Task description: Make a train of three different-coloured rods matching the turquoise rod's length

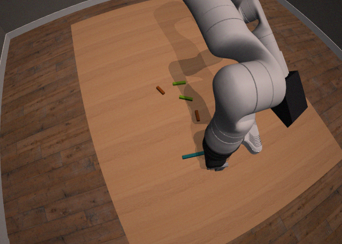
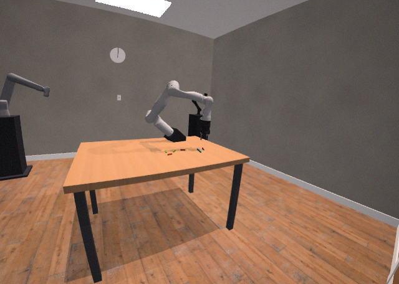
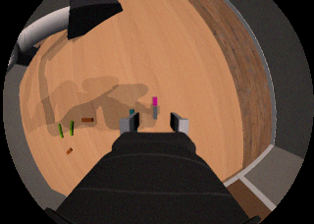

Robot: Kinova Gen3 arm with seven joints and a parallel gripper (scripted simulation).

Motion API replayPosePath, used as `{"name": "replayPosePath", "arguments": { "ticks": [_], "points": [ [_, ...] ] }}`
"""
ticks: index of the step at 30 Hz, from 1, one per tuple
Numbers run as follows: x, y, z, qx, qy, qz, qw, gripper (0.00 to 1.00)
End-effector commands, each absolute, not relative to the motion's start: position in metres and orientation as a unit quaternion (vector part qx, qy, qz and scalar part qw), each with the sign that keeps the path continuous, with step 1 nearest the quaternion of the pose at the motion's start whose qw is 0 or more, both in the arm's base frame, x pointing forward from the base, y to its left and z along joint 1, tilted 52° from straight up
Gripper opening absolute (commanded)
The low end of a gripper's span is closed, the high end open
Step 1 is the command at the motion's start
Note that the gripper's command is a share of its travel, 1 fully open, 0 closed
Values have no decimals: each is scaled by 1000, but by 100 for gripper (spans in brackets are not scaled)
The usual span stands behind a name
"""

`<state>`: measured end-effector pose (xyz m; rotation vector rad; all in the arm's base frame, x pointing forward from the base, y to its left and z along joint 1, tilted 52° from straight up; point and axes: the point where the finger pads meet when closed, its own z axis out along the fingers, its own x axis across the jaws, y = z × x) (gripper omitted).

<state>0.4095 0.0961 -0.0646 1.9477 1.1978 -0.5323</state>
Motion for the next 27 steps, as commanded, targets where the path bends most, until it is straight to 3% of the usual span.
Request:
{"name": "replayPosePath", "arguments": {
  "ticks": [1,8,14,27],
  "points": [
    [410,97,-64,765,471,-208,387,100],
    [411,85,-45,769,463,-201,392,100],
    [408,43,9,783,435,-183,405,100],
    [367,-44,97,813,377,-156,416,100]
  ]
}}
